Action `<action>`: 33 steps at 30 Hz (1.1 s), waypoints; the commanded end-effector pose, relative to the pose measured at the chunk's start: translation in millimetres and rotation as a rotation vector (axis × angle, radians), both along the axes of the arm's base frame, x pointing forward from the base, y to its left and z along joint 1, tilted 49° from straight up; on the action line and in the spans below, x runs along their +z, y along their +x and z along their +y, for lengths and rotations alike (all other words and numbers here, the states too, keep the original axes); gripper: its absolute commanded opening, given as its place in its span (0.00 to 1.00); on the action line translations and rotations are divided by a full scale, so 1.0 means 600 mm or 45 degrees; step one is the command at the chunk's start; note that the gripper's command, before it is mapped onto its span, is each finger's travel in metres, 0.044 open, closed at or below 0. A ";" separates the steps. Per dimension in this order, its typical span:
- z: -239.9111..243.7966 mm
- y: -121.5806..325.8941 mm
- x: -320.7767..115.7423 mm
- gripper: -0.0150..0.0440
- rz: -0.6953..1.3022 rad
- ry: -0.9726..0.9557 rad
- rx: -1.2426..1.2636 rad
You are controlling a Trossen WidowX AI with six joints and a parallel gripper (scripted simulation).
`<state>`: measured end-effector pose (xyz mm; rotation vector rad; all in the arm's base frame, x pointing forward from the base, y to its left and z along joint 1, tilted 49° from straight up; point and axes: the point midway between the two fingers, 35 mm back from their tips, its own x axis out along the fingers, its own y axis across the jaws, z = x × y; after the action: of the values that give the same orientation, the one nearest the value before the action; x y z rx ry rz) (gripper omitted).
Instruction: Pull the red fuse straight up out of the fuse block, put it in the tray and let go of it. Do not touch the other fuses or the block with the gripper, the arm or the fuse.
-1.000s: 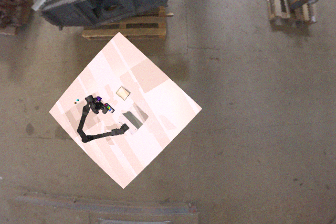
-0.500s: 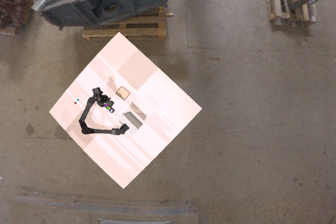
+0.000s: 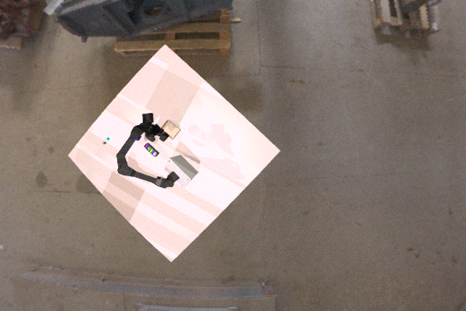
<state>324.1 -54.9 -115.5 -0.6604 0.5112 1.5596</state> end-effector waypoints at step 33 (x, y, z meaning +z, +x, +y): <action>0.020 -0.024 -0.090 0.25 0.005 0.015 0.011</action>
<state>312.9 -49.0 -165.0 -0.6654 0.5024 1.5667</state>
